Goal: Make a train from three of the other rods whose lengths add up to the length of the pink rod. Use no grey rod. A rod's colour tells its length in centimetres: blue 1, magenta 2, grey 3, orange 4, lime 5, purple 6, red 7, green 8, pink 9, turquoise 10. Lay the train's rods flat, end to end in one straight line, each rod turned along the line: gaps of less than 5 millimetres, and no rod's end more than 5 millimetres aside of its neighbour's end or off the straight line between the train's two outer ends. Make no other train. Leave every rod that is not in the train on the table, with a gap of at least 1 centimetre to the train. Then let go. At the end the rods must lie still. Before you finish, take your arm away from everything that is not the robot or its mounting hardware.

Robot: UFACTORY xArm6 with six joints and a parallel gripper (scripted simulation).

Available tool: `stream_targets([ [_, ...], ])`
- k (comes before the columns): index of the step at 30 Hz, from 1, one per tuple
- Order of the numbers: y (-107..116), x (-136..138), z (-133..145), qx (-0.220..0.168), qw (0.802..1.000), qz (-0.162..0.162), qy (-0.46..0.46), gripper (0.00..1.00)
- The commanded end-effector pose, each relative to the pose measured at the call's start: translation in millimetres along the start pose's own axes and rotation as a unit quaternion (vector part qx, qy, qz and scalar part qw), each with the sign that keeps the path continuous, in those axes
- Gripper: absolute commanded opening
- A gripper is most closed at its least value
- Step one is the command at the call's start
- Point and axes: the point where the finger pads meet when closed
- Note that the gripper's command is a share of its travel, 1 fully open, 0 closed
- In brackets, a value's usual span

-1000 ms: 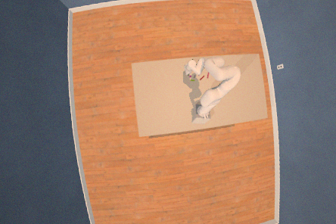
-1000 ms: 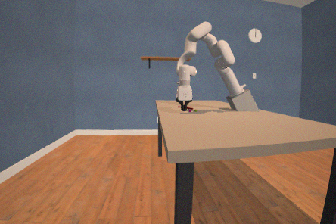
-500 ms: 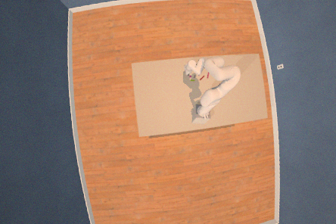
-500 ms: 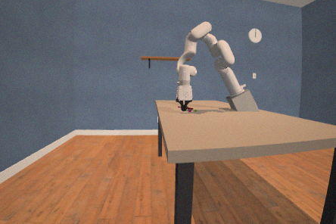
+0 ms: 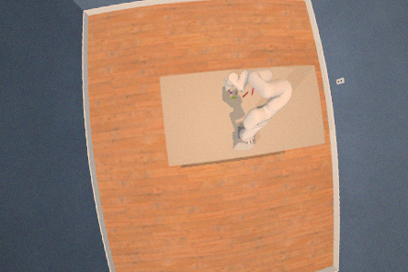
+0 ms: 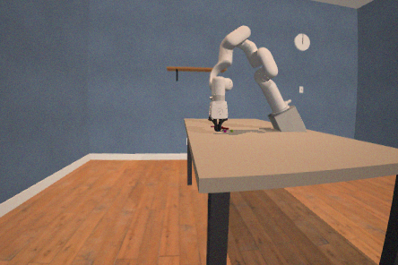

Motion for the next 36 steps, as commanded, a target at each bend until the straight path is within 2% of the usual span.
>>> stream_targets([
  [1,0.8,-1.3,0.4,-0.001,1.000,-0.001,0.000,0.04],
  [23,0.4,-1.3,0.4,-0.001,1.000,-0.001,0.000,0.04],
  [36,-7.6,-1.3,0.4,-0.001,1.000,-0.001,0.000,0.04],
])
Point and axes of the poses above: the point where the finger pads meet when closed, its own y axis back along the fingers, its own x axis across the jaws, z = x × y, and after that the axes turned 10 degrees about -y, right-handed
